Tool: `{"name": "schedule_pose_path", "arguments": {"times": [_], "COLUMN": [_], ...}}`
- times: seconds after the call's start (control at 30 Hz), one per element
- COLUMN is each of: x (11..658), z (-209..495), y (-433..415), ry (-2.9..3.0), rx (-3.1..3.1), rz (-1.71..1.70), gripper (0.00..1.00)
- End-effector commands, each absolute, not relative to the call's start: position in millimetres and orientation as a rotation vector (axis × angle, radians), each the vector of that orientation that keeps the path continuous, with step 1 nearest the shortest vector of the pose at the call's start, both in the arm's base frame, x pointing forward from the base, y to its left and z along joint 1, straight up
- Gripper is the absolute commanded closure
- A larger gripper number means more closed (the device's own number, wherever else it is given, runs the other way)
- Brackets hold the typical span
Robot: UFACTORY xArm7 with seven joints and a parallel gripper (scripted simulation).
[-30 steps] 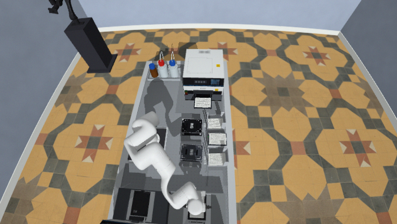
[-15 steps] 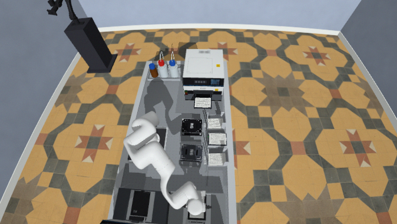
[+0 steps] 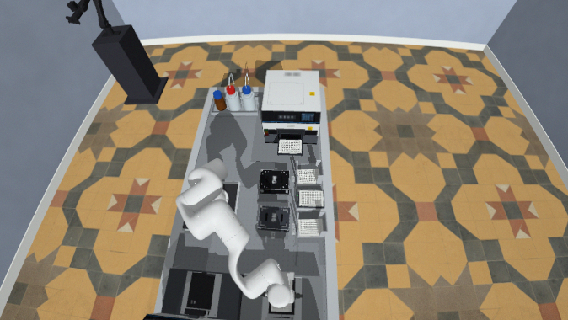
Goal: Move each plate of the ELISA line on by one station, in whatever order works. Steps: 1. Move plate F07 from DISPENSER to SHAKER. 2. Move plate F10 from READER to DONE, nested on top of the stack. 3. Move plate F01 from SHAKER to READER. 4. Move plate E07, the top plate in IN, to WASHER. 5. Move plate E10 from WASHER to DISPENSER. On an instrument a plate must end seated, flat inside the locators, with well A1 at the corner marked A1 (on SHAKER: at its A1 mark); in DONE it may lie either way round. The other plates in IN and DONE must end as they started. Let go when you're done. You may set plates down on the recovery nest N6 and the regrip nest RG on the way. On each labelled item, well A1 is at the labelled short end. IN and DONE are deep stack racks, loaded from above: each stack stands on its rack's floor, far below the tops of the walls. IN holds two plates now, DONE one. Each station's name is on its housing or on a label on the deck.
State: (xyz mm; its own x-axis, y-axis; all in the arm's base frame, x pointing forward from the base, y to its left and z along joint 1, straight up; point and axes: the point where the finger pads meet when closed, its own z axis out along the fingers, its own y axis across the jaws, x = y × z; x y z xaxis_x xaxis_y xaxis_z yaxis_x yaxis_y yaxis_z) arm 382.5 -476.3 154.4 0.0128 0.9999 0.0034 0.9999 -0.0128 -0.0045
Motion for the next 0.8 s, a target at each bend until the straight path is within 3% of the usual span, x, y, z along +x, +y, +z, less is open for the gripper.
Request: {"name": "schedule_pose_path", "arguments": {"times": [0.0, 0.77], "x": [383, 383], "z": [163, 191], "y": [-477, -477], "ry": [-2.207, -2.207], "rx": [-2.235, -2.235], "rz": [0.002, 0.002], "gripper": [1.0, 1.0]}}
